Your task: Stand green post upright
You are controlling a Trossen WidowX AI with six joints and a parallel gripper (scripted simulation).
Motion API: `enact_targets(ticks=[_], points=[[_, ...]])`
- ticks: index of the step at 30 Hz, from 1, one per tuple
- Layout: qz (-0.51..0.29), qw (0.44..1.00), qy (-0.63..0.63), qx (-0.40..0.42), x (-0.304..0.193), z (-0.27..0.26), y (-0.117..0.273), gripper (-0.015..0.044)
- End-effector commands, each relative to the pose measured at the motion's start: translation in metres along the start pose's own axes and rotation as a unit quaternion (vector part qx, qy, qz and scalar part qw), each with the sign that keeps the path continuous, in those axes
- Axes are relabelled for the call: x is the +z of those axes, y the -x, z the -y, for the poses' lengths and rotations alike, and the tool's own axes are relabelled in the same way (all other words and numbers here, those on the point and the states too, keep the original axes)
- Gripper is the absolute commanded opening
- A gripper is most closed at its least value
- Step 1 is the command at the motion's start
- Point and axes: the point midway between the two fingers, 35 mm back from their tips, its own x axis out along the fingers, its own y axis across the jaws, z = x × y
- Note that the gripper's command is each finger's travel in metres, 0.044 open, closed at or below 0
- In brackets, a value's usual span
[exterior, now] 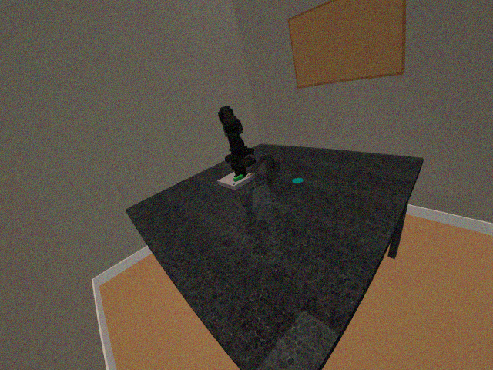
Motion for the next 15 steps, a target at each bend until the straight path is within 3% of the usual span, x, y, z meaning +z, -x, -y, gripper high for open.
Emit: enact_targets(ticks=[1, 15], points=[[0.0, 1.0, -0.001, -0.005, 0.003, 0.005, 0.005, 0.0023], [0.004, 1.0, -0.017, -0.009, 0.028, 0.033, 0.012, 0.0023]])
